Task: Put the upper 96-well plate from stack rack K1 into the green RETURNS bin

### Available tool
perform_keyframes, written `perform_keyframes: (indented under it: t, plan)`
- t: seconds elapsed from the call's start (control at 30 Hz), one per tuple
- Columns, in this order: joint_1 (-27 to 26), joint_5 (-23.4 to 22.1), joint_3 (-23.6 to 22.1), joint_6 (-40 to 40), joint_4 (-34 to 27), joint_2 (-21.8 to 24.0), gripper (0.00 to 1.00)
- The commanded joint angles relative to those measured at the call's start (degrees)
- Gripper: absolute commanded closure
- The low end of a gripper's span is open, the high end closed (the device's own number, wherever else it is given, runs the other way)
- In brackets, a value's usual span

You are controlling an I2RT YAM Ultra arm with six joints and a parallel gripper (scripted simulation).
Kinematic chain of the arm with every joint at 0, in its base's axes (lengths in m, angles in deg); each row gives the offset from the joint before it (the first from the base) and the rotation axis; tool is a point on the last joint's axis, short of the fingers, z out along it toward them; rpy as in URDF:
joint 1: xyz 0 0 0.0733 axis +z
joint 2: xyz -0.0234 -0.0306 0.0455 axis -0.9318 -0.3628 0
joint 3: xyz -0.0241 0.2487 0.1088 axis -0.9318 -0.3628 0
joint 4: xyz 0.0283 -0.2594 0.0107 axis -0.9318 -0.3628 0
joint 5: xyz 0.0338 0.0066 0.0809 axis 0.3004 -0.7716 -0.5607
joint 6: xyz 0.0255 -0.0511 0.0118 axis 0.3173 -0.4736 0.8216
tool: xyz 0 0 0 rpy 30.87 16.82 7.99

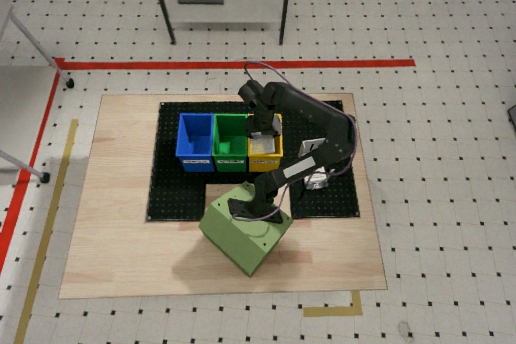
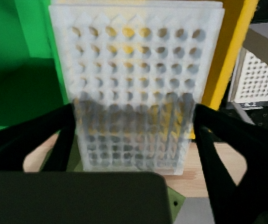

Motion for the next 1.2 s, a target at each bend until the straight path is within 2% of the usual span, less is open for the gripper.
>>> perform_keyframes:
  t: [0.0, 0.5, 0.57, 1.07, 1.17]
  plan:
    - [1.9, 1.2, 1.8, 3.3, -0.6, -1.2, 1.00]
    - [8.5, 1.7, 5.6, 12.5, 2.3, -12.6, 1.00]
    - [8.5, 1.7, 5.6, 12.5, 2.3, -12.6, 1.00]
    - [12.7, 1.7, 11.3, 18.2, 3.9, -23.8, 1.00]
    - [12.9, 1.7, 11.9, 18.5, 4.0, -24.7, 1.00]
